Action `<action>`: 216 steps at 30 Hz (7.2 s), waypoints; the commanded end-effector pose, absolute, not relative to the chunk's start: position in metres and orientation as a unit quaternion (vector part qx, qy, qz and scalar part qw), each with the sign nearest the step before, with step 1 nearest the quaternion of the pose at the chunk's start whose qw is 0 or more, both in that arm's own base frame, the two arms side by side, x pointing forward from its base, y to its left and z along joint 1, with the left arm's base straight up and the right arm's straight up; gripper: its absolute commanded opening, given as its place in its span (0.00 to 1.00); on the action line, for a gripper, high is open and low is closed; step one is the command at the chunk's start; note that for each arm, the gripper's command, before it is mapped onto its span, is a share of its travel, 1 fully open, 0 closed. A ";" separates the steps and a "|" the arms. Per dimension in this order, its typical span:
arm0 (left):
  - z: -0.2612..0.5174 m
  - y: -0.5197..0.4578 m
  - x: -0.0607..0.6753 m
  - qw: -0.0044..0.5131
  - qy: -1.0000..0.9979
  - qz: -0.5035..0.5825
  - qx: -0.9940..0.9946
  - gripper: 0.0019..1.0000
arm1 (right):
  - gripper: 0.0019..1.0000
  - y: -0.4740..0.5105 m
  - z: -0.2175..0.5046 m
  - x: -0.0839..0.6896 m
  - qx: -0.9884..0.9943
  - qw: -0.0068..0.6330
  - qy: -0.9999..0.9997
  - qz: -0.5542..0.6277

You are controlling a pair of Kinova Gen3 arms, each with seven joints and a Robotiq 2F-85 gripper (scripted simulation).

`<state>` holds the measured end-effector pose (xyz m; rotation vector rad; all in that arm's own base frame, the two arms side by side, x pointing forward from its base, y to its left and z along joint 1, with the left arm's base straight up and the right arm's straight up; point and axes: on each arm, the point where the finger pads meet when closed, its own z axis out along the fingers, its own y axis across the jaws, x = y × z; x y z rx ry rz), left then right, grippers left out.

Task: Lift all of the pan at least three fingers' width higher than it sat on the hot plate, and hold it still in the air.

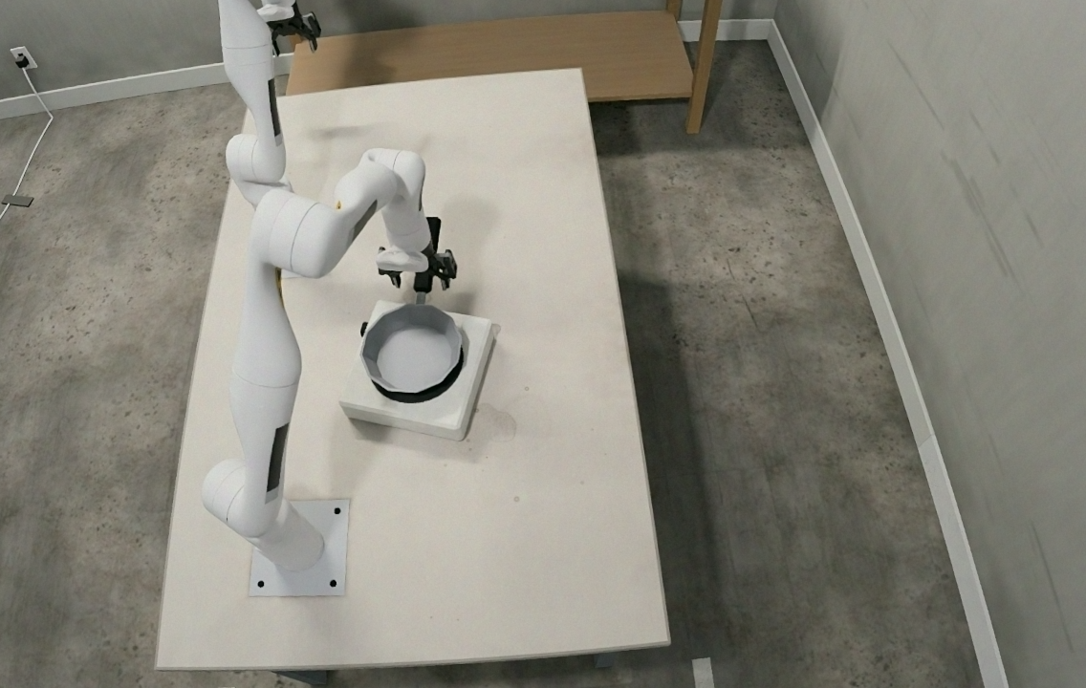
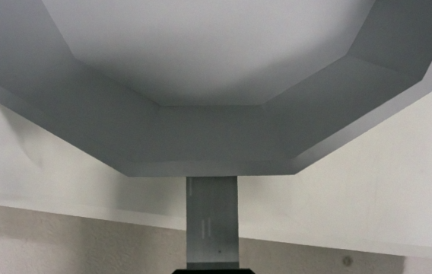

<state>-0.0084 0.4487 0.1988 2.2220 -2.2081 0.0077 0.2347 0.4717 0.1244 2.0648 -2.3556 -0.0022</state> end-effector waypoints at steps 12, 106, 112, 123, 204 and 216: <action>0.200 0.449 -0.008 0.003 -0.705 0.001 0.709 1.00 | 0.02 0.472 0.121 0.236 0.656 0.003 -0.755 0.002; 0.200 0.449 -0.008 0.003 -0.705 0.001 0.709 1.00 | 0.02 0.474 0.403 0.239 0.653 0.000 -0.757 0.003; 0.200 0.449 -0.008 0.003 -0.705 0.001 0.709 1.00 | 0.02 0.472 0.424 0.239 0.657 0.002 -0.754 0.002; 0.200 0.449 -0.008 0.003 -0.705 0.001 0.709 1.00 | 0.02 0.474 0.444 0.237 0.656 0.005 -0.754 -0.003; 0.200 0.449 -0.008 0.003 -0.705 0.001 0.709 1.00 | 0.02 0.475 0.469 0.234 0.661 -0.005 -0.750 -0.003; 0.200 0.449 -0.008 0.003 -0.705 0.001 0.709 1.00 | 0.02 0.475 0.469 0.234 0.661 -0.005 -0.750 -0.003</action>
